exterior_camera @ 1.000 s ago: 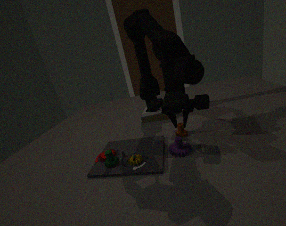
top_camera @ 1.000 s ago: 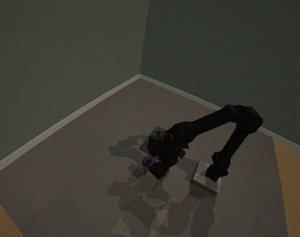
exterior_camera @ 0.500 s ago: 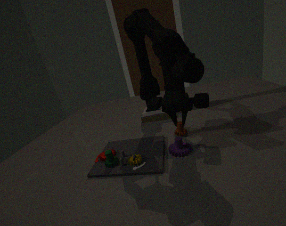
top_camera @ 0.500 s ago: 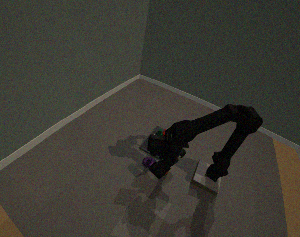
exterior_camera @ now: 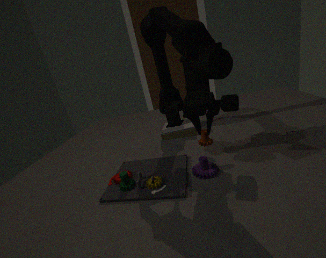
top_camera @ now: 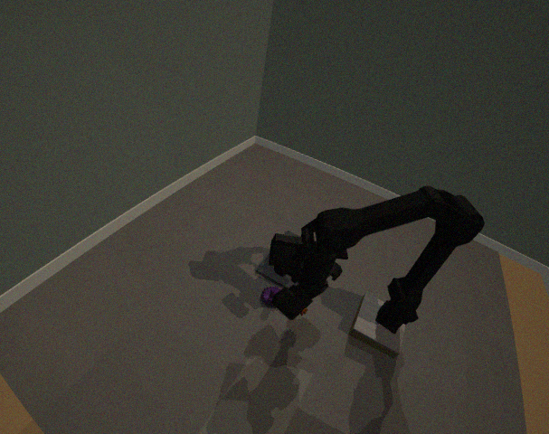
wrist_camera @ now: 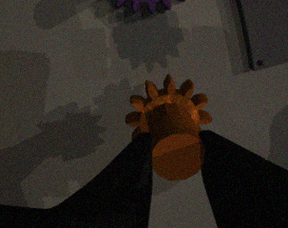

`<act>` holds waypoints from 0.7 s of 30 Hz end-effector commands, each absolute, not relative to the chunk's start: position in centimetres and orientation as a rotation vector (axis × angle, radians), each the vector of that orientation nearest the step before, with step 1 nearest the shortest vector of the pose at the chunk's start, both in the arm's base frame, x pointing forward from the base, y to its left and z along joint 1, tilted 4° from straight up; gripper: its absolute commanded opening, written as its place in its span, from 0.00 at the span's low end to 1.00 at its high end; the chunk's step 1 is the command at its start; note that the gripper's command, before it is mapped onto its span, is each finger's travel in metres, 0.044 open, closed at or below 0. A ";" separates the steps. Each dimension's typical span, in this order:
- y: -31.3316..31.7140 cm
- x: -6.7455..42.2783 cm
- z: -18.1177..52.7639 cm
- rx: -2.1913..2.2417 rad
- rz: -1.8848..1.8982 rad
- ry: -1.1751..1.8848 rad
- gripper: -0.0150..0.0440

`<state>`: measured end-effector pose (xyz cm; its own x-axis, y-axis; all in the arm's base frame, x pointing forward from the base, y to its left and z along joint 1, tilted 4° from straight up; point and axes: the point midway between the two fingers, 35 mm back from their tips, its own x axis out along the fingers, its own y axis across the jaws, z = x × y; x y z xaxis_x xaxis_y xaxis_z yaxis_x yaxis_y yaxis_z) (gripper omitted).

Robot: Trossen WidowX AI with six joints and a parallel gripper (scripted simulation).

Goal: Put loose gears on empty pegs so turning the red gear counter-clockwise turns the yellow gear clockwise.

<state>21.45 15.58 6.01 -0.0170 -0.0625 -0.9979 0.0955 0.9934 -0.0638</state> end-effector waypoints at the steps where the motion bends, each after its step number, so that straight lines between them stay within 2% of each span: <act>1: 15.8 21.7 7.2 0.034 -0.118 1.575 0.25; 21: 15.8 21.7 11.9 0.035 -0.118 1.572 0.25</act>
